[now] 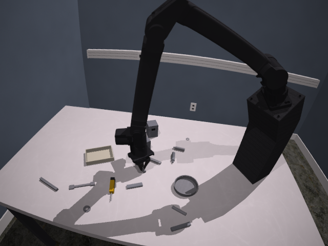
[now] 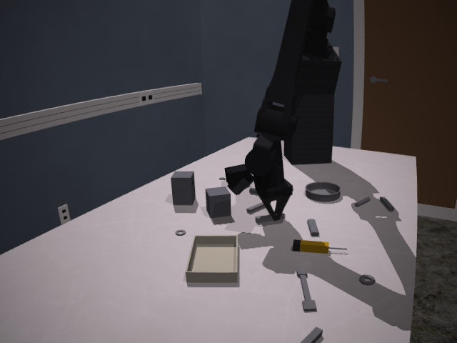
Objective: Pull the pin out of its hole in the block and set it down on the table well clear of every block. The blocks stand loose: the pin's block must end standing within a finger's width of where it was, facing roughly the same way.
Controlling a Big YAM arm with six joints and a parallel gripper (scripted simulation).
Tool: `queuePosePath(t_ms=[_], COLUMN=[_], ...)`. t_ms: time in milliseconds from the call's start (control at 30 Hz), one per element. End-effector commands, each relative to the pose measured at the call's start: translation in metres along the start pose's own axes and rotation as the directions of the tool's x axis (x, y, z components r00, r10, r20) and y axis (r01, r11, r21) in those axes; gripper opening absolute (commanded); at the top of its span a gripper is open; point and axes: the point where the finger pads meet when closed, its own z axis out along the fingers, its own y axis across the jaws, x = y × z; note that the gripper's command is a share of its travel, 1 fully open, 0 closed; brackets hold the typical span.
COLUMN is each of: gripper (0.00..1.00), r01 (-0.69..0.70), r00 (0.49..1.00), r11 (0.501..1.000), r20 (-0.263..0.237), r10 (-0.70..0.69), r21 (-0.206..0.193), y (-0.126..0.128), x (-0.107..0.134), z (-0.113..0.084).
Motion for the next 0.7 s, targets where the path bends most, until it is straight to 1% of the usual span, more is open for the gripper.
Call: queuePosePath(t_ms=[0,233,267,500,533,667], gripper=[0.0,0.0,0.17,0.17,0.23,0.23], r01=[-0.009,-0.009,-0.009,-0.009,-0.009,-0.009], r00=[1.0,1.0,1.0,1.0,1.0,1.0], r11=[1.0,1.0,1.0,1.0,1.0,1.0], r20=[-0.01,-0.011,-0.011,-0.011,-0.011,-0.011], r10=[0.009,0.01,0.01,0.01,0.01,0.01], r21=[0.016,0.017,0.017,0.017,0.017,0.017], y=[-0.007,-0.0077,-0.0077,-0.0077,-0.0077,-0.0077], x=[0.0076,0.008,0.008,0.008,0.008,0.008], z=[0.0107,0.0108,0.0108,0.0108,0.0108,0.0108])
